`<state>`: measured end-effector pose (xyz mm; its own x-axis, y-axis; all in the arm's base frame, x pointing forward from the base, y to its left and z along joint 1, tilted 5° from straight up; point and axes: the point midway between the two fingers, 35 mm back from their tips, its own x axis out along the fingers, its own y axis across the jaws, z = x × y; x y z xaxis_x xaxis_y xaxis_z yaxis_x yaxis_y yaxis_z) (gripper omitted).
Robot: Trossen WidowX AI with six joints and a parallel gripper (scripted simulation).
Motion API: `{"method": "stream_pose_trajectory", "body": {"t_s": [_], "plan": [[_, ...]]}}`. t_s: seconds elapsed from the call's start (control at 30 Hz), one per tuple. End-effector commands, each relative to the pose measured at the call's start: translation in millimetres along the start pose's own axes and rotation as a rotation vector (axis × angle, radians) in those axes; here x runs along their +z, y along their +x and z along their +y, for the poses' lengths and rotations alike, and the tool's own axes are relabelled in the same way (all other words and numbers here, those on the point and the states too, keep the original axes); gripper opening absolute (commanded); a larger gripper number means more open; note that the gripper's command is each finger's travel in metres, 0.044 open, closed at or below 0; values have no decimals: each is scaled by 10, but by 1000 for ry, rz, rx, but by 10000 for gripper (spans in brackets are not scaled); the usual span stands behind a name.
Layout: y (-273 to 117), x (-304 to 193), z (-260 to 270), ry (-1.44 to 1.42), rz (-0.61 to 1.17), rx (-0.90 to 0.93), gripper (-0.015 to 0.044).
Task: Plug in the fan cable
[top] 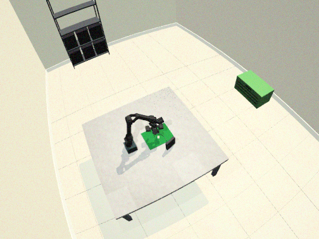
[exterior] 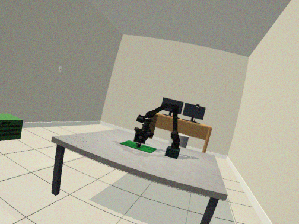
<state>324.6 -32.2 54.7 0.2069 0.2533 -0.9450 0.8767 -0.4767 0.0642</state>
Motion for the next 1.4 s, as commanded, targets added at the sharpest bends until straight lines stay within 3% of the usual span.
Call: {"method": "stream_pose_trajectory", "body": {"t_s": [0.0, 1.1, 1.37], "plan": [[98, 33, -15, -1, -5, -1, 440], [485, 132, -18, 0, -5, -1, 440], [466, 116, -8, -8, 1, 2, 250]]}}
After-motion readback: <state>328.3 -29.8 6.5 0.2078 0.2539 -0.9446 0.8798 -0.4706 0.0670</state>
